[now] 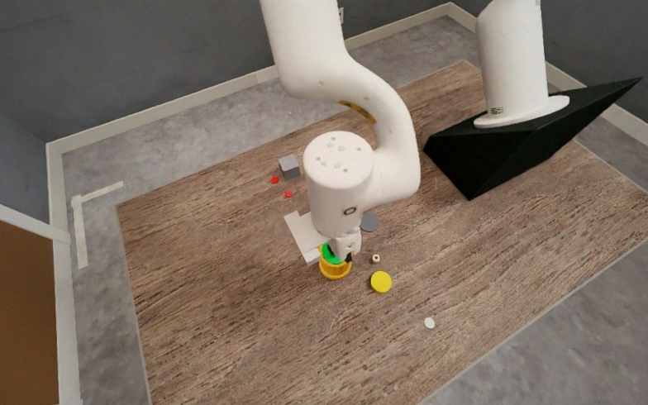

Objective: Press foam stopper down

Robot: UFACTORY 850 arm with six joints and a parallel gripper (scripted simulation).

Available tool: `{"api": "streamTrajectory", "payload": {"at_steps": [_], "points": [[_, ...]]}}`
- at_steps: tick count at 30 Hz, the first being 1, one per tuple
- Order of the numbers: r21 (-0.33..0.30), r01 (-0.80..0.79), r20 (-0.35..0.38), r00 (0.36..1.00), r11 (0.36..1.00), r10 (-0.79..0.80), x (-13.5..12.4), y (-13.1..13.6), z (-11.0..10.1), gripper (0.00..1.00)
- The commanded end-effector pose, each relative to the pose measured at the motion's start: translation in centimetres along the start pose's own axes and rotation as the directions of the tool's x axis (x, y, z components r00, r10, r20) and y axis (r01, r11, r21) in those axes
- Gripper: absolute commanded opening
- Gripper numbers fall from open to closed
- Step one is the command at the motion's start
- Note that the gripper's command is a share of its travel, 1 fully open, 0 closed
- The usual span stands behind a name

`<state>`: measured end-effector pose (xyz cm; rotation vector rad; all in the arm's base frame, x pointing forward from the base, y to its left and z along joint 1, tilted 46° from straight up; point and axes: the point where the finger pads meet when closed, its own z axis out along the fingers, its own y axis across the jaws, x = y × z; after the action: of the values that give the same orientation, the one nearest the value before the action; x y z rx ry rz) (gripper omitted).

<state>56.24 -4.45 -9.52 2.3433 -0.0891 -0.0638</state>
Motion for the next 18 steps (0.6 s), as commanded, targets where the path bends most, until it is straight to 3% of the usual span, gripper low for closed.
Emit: {"api": "streamTrajectory", "payload": {"at_steps": [1,18], "points": [[0.001,-0.001,-0.002,1.000,1.000,0.001,0.07,-0.01,0.06,0.00],[0.001,-0.001,-0.002,1.000,1.000,0.001,0.08,-0.01,0.92,0.00]]}}
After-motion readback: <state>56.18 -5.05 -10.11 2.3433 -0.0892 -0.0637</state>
